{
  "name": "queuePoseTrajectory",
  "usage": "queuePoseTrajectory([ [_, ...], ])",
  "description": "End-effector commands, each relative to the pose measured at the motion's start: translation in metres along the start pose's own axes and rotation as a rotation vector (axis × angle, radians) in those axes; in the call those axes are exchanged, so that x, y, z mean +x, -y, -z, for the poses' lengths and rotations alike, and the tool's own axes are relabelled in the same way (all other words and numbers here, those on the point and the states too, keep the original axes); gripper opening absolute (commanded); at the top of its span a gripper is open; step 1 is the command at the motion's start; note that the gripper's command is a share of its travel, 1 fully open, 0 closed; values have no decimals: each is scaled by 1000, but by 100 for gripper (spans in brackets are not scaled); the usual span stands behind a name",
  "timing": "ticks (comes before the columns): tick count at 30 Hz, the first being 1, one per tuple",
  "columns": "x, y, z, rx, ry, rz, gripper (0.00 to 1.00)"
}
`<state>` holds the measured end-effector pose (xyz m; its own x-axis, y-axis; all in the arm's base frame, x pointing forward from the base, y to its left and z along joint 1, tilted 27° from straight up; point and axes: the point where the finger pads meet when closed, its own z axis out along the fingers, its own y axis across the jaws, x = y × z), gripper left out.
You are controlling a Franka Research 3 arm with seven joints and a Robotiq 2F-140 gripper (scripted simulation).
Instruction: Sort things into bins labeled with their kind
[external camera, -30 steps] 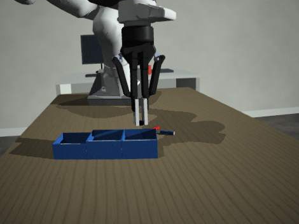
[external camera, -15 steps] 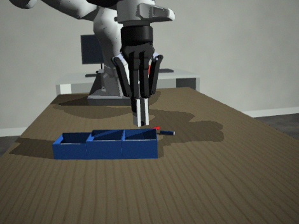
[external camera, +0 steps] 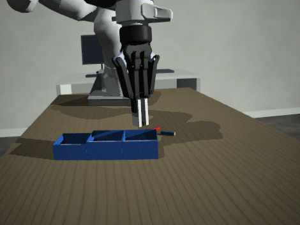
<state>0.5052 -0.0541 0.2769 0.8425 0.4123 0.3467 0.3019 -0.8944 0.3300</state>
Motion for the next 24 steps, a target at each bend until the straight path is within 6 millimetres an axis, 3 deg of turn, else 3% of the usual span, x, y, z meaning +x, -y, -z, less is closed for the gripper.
queuePoseTrajectory([
  [1, -3, 0, -2, 3, 6, 157, 7],
  [24, -4, 0, -1, 7, 12, 486, 7],
])
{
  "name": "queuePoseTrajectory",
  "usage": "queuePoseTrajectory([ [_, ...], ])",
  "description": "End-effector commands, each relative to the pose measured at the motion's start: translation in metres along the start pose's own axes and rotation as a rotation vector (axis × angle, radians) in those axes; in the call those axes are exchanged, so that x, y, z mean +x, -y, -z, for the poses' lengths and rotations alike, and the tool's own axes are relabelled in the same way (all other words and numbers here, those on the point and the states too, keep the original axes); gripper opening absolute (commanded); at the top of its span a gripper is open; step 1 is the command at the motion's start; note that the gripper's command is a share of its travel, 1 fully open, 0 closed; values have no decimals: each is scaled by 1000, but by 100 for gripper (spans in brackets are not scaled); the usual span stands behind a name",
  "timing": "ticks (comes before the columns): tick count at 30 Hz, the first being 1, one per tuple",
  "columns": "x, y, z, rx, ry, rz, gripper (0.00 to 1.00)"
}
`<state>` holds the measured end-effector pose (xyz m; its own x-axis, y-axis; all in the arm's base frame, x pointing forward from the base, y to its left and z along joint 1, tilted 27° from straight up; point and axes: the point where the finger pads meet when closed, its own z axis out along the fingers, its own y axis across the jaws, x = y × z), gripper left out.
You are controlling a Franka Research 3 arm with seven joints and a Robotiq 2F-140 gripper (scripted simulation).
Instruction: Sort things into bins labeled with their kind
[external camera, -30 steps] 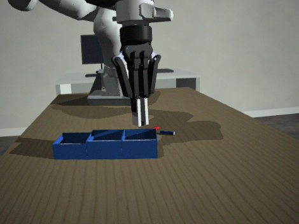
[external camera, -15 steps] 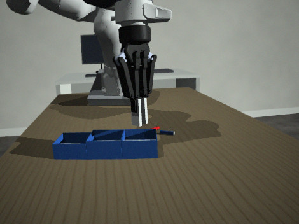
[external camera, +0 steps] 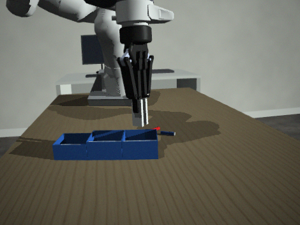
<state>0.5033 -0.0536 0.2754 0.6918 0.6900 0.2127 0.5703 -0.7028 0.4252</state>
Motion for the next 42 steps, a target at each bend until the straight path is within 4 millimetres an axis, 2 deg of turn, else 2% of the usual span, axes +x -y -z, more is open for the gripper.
queuePoseTrajectory([
  [1, -2, -1, -1, 6, 9, 157, 7],
  [25, -2, -3, -1, 20, 29, 512, 7],
  [42, -1, -2, -1, 21, 29, 518, 7],
])
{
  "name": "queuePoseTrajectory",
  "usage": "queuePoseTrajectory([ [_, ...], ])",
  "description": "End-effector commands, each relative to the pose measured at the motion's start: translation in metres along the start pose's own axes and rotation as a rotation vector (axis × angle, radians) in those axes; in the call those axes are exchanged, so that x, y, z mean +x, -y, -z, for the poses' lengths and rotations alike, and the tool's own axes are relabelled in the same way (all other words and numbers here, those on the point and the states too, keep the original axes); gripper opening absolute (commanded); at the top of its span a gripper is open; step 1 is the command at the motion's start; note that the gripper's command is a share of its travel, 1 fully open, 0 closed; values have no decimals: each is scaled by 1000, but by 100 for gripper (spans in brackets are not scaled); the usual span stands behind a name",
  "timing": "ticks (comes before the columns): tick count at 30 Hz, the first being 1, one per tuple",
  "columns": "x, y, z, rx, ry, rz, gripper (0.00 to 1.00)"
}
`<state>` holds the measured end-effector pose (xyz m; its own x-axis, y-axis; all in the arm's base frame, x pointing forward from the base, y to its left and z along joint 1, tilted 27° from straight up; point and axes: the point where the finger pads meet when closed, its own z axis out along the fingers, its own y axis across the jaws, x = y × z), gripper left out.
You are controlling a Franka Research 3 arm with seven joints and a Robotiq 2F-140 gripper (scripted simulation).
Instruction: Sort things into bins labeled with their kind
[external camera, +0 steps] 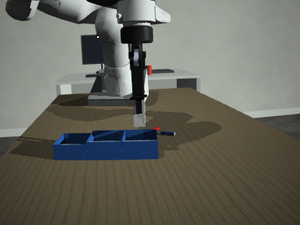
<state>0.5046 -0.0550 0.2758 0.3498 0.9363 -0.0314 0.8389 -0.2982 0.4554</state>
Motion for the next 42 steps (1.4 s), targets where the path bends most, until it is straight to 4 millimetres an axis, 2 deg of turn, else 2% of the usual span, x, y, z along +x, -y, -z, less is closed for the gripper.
queuePoseTrajectory([
  [1, -1, 0, -1, 4, 3, 27, 7],
  [8, 0, 0, -1, 4, 3, 27, 7],
  [35, 0, 1, -51, 4, 3, 27, 7],
  [42, 1, -1, -52, 4, 3, 27, 7],
])
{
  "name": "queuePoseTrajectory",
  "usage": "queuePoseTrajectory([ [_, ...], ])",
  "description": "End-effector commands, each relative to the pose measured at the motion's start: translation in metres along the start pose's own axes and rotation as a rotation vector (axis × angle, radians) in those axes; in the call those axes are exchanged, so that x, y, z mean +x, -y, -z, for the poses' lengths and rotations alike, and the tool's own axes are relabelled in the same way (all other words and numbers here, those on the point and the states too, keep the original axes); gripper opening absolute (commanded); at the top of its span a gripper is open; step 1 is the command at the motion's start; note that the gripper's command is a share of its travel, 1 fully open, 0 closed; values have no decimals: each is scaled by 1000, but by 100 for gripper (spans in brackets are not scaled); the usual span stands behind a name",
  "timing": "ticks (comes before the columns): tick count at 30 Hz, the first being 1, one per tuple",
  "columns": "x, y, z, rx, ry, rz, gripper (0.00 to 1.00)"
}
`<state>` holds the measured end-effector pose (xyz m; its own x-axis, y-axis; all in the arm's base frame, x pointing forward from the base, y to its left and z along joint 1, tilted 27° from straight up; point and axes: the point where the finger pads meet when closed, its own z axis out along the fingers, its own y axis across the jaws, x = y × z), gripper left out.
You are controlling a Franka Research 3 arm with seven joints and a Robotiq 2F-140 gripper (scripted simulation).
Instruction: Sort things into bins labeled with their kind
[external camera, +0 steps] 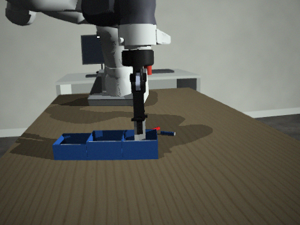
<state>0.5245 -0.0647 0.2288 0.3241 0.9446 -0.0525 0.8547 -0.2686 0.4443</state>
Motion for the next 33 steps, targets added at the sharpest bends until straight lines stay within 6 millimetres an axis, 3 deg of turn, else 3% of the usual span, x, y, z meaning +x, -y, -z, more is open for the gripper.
queuePoseTrajectory([
  [1, 2, -3, 0, -7, -4, -7, 7],
  [10, 3, -4, 0, -7, -4, -7, 7],
  [11, 3, -4, 0, -7, -4, -7, 19],
  [33, 3, -4, 4, -7, -4, -7, 19],
])
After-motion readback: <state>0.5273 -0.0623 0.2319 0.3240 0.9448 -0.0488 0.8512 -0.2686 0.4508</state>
